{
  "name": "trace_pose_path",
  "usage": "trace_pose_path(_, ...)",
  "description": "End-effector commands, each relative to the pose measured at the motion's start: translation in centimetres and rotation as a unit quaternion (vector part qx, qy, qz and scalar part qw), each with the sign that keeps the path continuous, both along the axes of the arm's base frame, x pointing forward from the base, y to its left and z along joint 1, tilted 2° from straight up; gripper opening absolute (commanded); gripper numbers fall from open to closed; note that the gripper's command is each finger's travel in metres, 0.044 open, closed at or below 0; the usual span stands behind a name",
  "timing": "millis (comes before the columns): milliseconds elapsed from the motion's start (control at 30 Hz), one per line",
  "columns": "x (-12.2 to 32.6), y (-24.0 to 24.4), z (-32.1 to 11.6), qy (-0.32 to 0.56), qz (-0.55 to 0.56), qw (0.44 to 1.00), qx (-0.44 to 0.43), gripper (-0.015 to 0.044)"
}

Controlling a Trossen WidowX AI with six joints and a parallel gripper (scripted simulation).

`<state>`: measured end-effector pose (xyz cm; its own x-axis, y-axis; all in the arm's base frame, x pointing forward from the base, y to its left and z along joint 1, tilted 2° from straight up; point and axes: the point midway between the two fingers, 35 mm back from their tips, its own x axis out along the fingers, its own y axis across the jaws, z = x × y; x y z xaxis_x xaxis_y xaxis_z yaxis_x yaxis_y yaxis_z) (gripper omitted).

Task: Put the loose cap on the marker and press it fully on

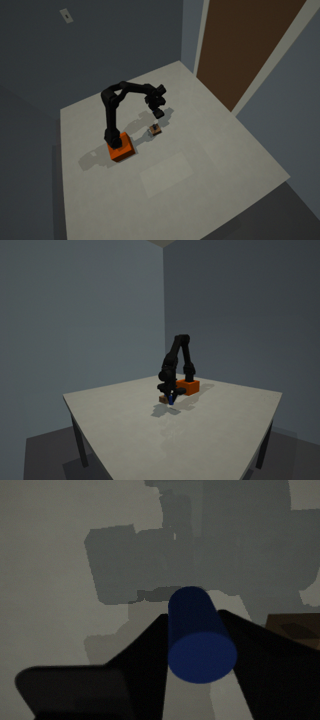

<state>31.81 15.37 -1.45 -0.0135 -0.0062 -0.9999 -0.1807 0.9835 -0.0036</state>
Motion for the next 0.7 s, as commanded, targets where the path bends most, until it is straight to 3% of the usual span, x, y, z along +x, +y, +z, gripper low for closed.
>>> trace_pose_path(0, 0.2, 0.1, 2.0, -0.004, 0.001, 1.0, 0.001, 0.0)
trace_pose_path(267, 0.0, -0.1, 3.1, -0.003, 0.002, 1.0, 0.0, 0.0)
trace_pose_path(667, -0.9, -4.6, 5.6, -0.003, 0.002, 1.0, -0.002, 0.0)
